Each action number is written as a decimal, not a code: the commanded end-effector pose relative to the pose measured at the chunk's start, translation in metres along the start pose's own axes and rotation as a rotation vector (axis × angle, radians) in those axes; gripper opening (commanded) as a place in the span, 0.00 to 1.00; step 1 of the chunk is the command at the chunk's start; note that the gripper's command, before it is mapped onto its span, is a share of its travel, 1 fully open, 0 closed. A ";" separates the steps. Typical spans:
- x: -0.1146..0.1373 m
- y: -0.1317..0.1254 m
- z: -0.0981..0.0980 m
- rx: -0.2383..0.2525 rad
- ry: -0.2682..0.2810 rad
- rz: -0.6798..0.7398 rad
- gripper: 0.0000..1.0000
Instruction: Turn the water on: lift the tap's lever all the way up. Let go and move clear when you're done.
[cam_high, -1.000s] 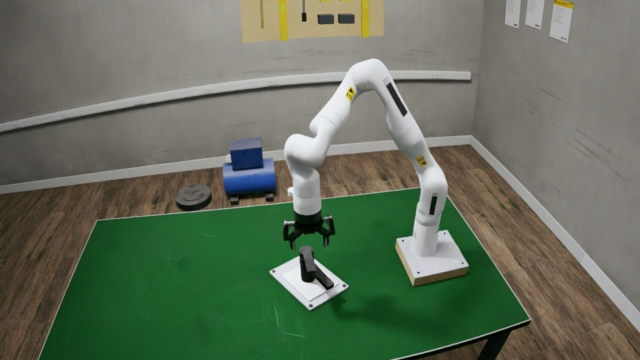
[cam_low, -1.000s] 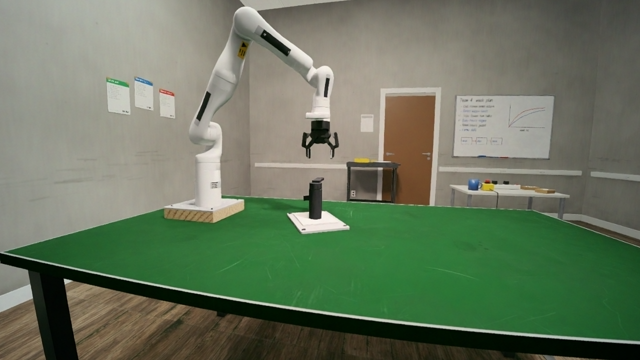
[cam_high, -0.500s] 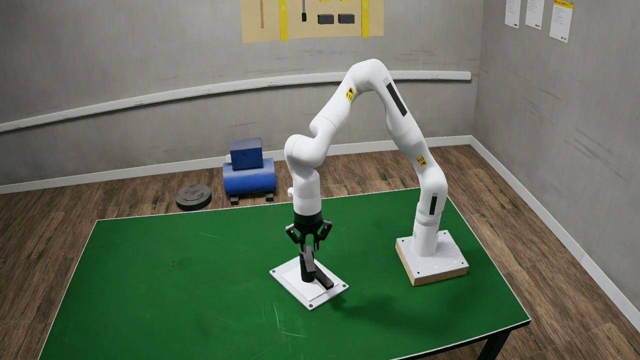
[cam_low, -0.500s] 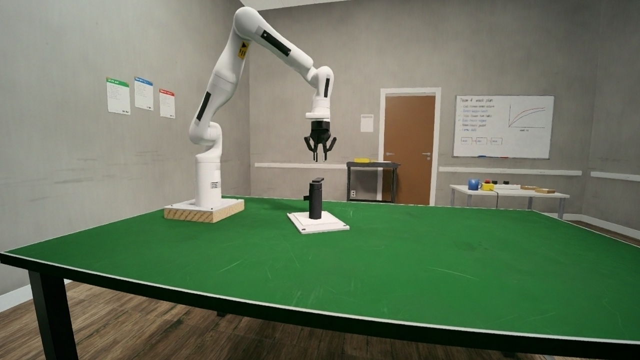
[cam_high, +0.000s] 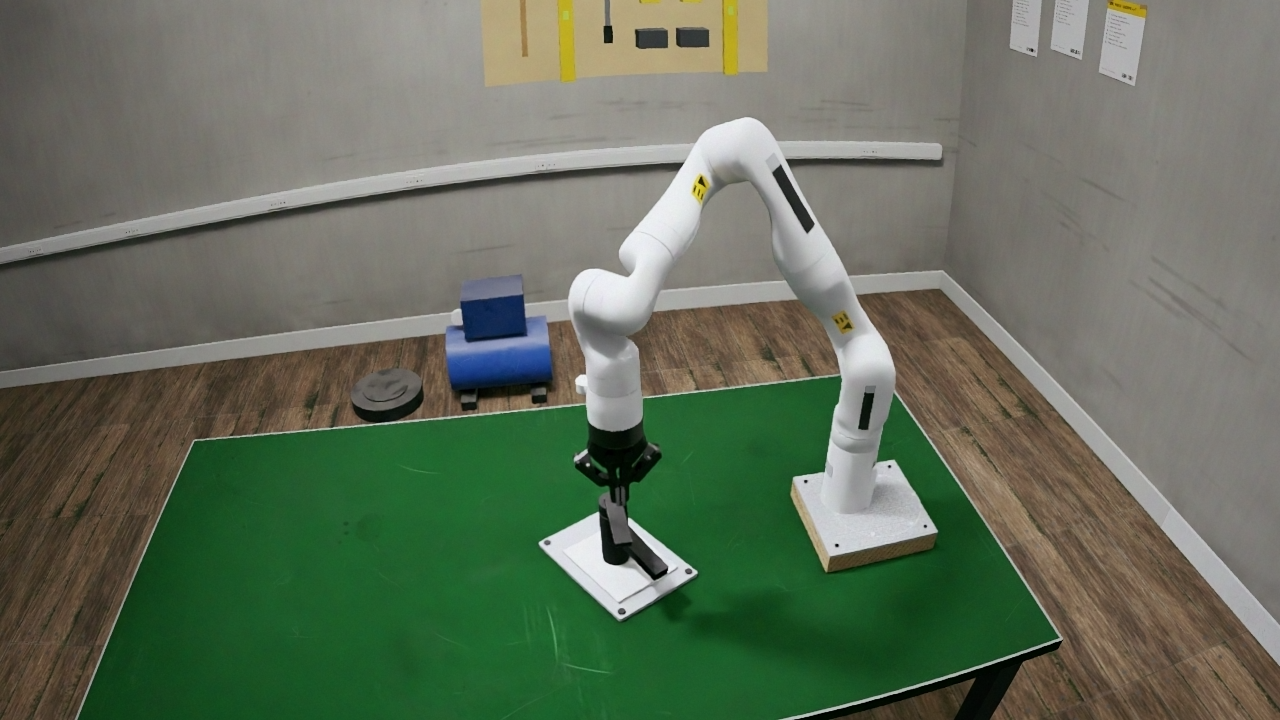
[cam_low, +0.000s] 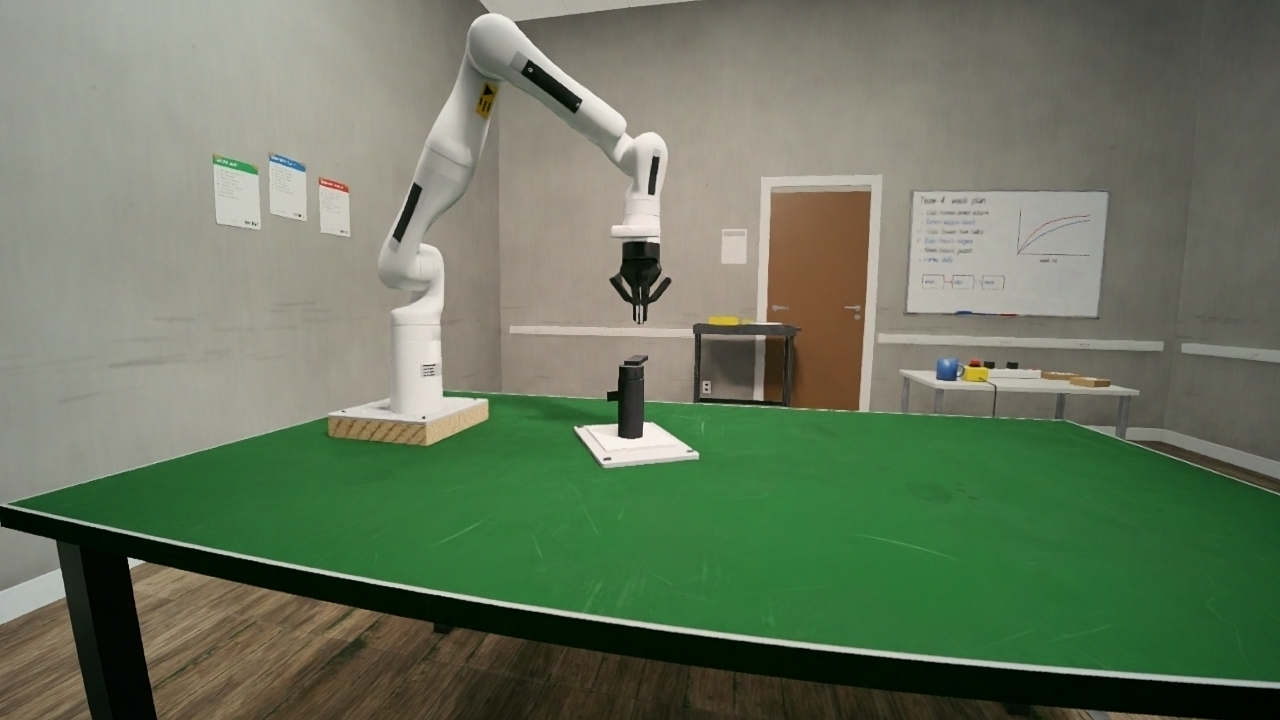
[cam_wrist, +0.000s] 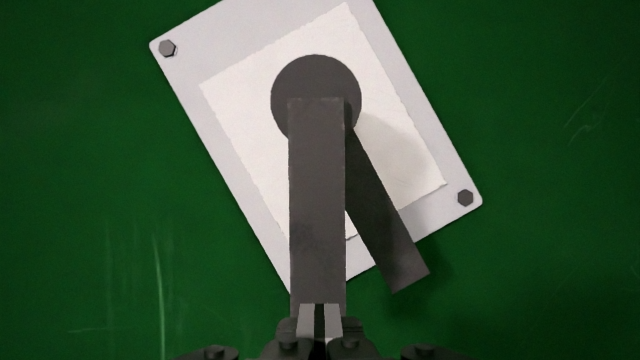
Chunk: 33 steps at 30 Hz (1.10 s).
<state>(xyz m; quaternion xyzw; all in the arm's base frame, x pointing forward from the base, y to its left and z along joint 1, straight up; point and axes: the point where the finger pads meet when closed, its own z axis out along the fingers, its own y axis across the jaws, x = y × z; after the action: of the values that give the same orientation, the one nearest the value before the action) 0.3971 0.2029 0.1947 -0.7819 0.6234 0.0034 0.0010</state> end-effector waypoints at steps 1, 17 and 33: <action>0.000 0.000 -0.001 0.002 0.000 0.000 0.10; 0.000 0.000 -0.001 0.002 0.000 0.000 0.67; 0.000 0.000 -0.001 0.002 0.000 0.000 0.67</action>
<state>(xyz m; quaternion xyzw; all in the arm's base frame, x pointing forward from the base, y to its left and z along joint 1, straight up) 0.3971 0.2029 0.1947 -0.7819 0.6234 0.0034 0.0010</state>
